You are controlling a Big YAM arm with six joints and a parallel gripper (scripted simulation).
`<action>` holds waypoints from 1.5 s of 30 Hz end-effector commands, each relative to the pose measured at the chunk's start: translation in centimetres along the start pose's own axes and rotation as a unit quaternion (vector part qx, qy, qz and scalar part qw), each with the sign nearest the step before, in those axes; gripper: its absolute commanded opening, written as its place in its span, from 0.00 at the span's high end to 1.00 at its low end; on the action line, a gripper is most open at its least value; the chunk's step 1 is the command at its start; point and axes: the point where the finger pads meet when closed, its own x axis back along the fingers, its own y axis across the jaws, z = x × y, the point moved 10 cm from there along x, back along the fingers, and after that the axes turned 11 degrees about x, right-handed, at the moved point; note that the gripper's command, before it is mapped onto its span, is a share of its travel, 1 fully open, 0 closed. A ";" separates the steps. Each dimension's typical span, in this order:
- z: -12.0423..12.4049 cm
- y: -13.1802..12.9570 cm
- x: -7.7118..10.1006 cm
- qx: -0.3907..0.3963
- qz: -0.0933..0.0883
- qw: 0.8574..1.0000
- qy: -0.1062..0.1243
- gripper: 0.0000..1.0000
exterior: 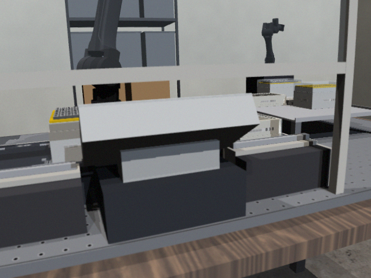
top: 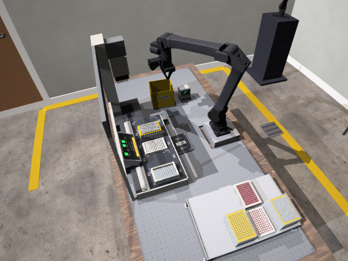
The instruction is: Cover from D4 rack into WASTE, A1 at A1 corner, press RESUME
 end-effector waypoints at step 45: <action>14.0 2.9 -1.8 0.011 0.007 1.000 -0.003 1.00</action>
